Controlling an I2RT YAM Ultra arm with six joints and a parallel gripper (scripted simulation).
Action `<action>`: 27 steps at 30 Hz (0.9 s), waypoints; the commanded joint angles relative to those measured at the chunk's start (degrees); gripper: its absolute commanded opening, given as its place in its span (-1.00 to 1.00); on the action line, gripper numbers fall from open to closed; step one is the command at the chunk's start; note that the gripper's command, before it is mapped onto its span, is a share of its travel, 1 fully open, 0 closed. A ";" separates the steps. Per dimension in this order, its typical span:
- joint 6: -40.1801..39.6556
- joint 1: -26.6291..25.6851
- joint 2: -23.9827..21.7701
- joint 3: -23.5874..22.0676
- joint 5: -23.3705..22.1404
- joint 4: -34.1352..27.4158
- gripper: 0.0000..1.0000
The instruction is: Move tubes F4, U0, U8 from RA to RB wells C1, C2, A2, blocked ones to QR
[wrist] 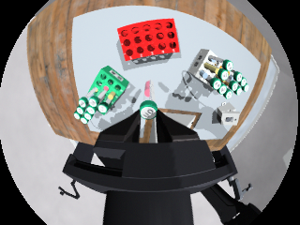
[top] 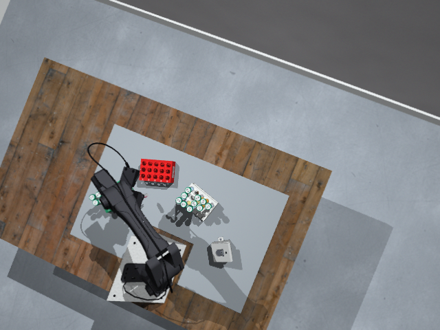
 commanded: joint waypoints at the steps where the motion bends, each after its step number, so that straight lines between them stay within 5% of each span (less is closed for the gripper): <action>1: -2.47 -0.74 -2.11 2.74 2.51 -1.83 -1.00; 10: -4.35 -1.97 -2.40 4.20 3.59 -2.63 -1.00; 27: -32.16 -1.75 -2.09 4.50 3.85 -2.84 -1.00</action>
